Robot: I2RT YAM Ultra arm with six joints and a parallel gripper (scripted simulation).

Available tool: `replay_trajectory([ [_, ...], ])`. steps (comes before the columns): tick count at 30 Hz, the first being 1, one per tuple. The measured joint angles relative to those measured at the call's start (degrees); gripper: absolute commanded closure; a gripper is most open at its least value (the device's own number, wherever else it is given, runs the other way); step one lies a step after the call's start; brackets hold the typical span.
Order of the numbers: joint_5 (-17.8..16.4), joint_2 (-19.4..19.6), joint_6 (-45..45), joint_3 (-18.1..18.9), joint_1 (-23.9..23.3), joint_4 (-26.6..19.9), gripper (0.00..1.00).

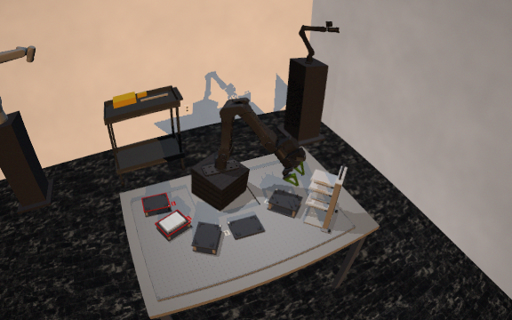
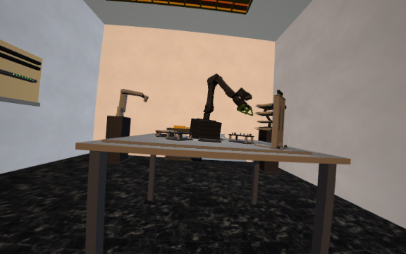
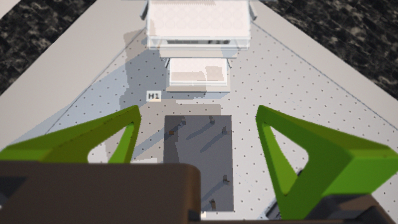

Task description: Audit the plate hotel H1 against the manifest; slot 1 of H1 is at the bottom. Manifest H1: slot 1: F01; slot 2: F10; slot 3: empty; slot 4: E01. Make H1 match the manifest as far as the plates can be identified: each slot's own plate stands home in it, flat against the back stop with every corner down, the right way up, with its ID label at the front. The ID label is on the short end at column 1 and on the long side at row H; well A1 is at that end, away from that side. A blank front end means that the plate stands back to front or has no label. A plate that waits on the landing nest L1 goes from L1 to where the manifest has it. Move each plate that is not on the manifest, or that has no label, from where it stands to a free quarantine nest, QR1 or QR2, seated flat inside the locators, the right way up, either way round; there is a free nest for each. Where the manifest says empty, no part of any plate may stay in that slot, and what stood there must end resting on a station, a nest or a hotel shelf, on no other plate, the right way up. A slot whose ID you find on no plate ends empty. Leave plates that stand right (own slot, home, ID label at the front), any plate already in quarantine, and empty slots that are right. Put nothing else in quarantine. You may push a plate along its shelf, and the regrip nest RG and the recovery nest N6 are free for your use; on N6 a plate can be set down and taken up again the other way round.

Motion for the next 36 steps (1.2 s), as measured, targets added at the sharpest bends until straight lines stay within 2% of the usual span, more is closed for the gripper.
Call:
replay_trajectory([
  [10, 0.02, -0.04, 0.00, -0.13, 0.02, 0.15, 0.00],
  [29, 0.74, -5.35, 0.55, -6.14, 1.20, 0.46, 0.00],
  [36, 0.85, -5.40, 0.63, -6.80, 1.20, 1.16, 0.00],
])
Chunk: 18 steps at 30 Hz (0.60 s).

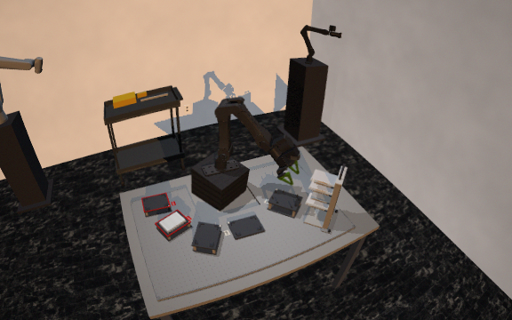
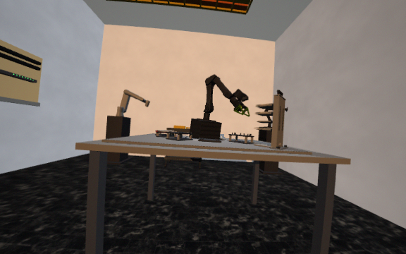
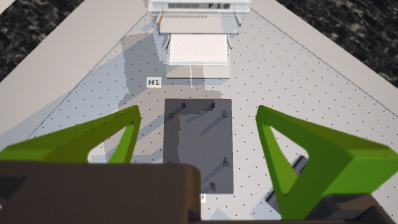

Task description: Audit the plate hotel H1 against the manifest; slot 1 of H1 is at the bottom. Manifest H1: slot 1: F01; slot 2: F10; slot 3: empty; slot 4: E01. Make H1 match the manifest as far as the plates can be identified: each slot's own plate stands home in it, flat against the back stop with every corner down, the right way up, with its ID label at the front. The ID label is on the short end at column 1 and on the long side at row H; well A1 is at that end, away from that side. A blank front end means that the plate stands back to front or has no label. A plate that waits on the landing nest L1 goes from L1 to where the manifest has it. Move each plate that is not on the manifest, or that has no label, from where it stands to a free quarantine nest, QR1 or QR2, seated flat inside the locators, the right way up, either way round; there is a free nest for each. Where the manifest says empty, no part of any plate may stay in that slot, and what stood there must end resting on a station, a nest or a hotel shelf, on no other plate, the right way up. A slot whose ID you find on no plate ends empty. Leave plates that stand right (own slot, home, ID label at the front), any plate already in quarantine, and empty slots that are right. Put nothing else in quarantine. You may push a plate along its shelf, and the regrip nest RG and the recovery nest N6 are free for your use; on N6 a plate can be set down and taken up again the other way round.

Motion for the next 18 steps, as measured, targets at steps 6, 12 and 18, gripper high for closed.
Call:
replay_trajectory([
  [6, 0.00, 1.09, 0.00, -0.85, -0.07, 1.03, 0.00],
  [12, -0.07, 2.75, 0.00, -1.90, -0.20, 3.48, 0.00],
  [18, -0.15, 4.57, -0.04, -2.93, -0.31, 5.99, 0.00],
])
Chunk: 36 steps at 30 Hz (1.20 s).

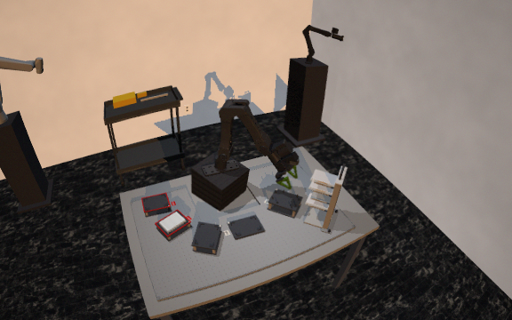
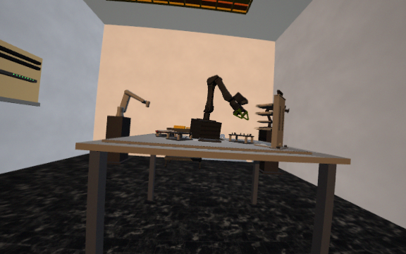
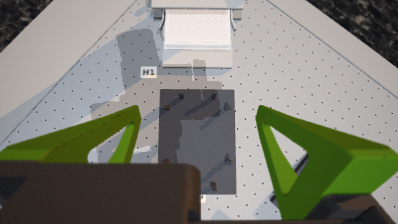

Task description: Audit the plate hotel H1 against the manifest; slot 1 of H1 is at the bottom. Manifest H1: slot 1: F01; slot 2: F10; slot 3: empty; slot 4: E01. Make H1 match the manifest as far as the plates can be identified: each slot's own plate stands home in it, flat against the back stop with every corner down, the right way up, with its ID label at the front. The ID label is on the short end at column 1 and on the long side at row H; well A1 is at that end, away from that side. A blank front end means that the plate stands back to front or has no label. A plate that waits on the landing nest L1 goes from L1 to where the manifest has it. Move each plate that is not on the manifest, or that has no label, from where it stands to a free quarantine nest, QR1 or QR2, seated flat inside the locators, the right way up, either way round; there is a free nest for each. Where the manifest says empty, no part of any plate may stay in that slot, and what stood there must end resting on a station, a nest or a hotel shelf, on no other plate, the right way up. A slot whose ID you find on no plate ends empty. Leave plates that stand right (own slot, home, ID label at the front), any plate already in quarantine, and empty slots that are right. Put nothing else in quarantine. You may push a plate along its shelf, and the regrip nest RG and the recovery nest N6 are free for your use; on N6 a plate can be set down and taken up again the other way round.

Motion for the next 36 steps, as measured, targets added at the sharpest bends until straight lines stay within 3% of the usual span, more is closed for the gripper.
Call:
replay_trajectory([
  [15, -0.17, 4.48, -0.15, -1.86, -0.24, 6.21, 0.00],
  [24, -0.26, 4.79, -0.20, -1.84, -0.28, 7.98, 0.00],
  [36, -0.87, 8.28, -0.59, 1.68, -1.11, 8.15, 0.00],
])
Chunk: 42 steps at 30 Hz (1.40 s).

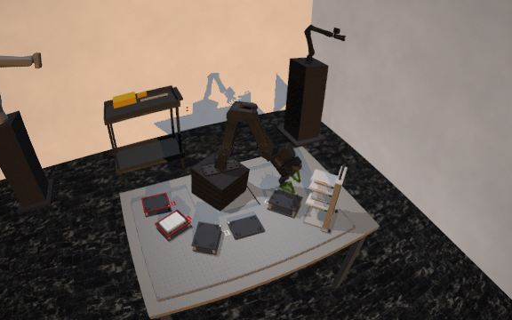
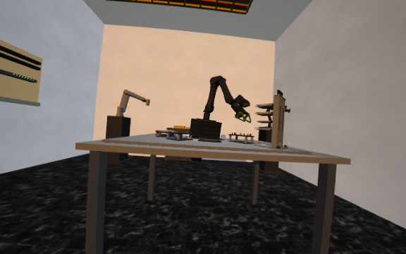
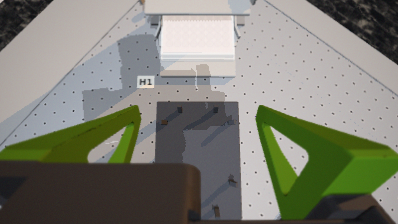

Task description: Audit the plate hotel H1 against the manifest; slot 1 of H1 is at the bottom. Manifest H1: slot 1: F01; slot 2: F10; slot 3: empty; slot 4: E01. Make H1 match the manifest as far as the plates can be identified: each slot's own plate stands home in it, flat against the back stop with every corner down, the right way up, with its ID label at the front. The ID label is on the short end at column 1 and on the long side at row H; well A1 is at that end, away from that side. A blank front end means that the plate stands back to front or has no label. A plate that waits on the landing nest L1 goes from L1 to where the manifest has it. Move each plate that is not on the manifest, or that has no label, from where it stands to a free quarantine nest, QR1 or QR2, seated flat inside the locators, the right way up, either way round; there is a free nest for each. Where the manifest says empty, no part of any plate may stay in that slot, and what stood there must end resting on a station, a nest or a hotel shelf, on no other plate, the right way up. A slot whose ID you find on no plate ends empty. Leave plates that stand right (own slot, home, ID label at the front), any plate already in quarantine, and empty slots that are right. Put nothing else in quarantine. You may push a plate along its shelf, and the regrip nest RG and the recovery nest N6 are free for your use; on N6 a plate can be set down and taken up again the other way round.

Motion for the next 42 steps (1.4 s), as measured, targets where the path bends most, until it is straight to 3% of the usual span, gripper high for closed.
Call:
replay_trajectory([
  [11, -0.26, 1.68, -0.28, 2.58, -0.33, -0.35, 0.00],
  [42, -0.26, 1.66, -0.35, 3.10, -0.33, -0.35, 0.00],
])
